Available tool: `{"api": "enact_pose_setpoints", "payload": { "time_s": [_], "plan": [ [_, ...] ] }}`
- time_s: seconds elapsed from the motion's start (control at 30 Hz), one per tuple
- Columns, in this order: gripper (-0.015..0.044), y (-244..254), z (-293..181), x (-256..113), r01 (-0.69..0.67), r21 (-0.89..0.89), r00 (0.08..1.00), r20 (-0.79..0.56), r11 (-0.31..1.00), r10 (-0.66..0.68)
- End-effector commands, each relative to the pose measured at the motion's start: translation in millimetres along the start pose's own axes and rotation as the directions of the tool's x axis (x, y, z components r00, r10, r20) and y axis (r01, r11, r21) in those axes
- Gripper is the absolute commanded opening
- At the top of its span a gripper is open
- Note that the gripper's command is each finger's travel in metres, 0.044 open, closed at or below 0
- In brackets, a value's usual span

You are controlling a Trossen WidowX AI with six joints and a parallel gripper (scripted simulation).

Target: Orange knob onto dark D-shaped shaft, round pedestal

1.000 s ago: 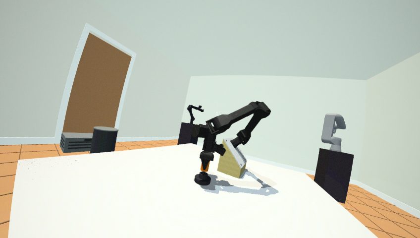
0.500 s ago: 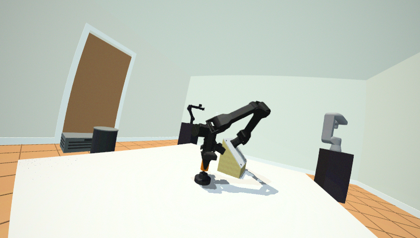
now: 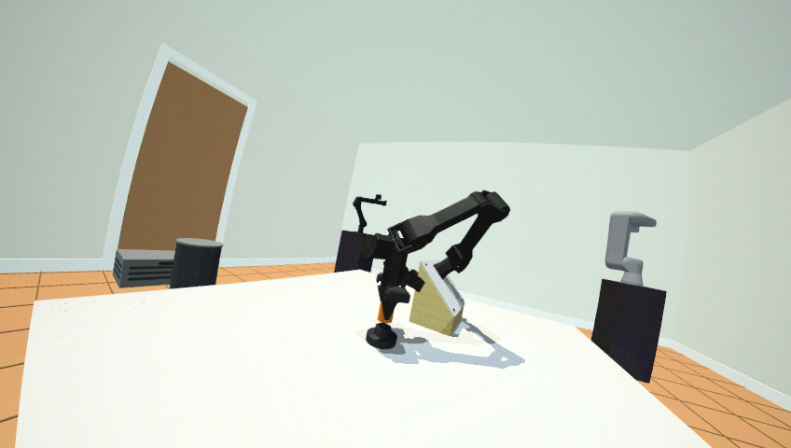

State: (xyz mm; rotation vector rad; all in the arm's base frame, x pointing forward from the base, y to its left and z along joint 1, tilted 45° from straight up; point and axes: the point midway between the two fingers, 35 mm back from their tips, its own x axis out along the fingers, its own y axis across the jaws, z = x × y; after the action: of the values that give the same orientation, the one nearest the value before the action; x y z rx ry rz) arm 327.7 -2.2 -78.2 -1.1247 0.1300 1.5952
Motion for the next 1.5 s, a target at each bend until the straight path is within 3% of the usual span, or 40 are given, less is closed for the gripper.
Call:
{"api": "enact_pose_setpoints", "payload": {
  "time_s": [0.0, 0.63, 0.9, 1.47],
  "plan": [
    [0.0, -0.7, -0.2, 0.2, 0.002, -0.005, 1.0, 0.001, 1.0, -0.002],
    [0.0, -1.5, -0.1, -4.2, 0.002, -0.005, 1.0, 0.001, 1.0, -0.002],
    [0.0, -1.0, -0.9, -2.4, 0.003, -0.213, 1.0, 0.001, 0.977, -0.002],
    [0.0, -0.8, 0.0, 0.3, 0.003, -0.213, 1.0, 0.001, 0.977, -0.002]
  ]
}}
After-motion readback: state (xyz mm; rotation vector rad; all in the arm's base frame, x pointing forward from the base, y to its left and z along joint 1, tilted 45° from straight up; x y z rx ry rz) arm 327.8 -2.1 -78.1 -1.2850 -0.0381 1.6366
